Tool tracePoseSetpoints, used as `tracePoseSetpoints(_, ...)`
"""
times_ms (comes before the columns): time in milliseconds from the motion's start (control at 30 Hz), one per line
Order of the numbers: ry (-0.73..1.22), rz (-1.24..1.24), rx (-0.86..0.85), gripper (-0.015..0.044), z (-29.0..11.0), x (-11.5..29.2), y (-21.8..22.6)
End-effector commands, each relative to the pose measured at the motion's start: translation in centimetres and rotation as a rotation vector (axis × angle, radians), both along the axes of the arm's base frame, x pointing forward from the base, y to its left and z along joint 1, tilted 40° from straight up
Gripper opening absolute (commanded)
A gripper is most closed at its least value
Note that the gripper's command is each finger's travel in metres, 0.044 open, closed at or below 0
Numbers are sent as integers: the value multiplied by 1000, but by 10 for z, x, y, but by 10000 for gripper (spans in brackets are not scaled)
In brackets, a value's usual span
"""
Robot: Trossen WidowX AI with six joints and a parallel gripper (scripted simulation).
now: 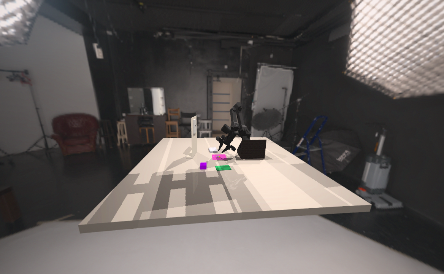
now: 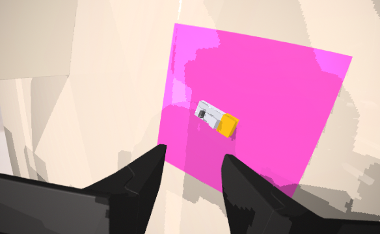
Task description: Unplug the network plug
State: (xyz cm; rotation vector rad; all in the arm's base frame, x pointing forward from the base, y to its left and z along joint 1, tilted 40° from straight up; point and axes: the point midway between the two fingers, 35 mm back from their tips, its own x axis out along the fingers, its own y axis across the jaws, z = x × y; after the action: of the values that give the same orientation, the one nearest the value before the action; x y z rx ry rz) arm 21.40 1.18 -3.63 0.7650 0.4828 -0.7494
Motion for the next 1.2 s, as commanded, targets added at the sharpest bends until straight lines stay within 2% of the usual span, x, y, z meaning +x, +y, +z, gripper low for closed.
tracePoseSetpoints(0,-7,-5,3,156,3,1,3)
tracePoseSetpoints(1167,-2,-7,6,156,21,-2,23)
